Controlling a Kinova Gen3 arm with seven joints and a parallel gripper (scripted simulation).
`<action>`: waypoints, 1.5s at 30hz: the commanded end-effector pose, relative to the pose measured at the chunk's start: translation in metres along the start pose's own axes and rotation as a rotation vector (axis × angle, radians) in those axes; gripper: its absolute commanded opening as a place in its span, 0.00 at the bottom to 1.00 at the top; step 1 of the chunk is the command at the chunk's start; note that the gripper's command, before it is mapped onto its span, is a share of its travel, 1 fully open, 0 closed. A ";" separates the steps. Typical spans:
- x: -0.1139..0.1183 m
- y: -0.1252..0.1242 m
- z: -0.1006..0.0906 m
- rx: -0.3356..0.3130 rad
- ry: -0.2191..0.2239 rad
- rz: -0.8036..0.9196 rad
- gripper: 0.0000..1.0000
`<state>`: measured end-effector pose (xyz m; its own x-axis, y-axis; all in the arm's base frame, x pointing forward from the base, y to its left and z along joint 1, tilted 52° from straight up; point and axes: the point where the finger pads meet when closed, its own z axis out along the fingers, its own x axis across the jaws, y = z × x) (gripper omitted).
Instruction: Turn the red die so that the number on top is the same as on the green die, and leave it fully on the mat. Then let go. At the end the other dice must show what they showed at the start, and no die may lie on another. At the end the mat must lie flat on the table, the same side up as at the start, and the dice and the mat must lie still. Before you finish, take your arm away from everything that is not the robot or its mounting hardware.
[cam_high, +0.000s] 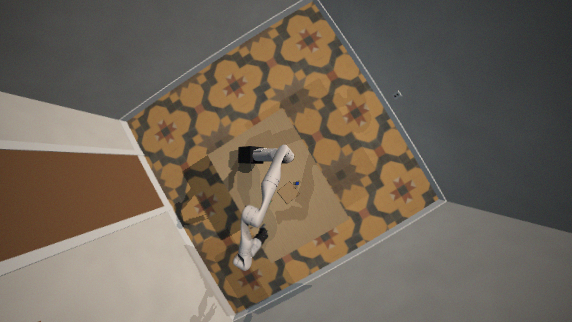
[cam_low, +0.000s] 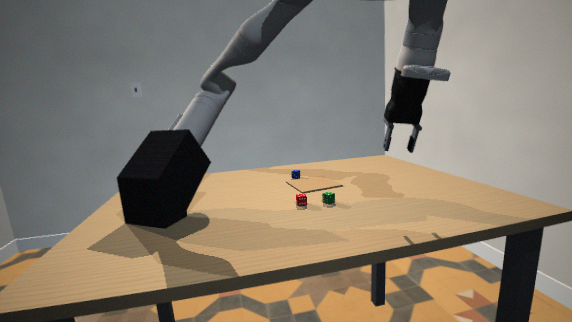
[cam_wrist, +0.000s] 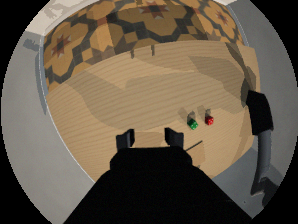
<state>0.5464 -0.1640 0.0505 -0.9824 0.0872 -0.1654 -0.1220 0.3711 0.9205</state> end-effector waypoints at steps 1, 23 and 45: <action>0.000 0.000 -0.001 0.001 -0.002 0.000 1.00; 0.000 0.002 -0.001 0.004 -0.003 0.012 1.00; 0.035 0.046 0.020 0.112 -0.087 0.551 1.00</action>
<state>0.5230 -0.1229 0.0686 -0.8996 0.3426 0.2709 0.3860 0.3335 0.8601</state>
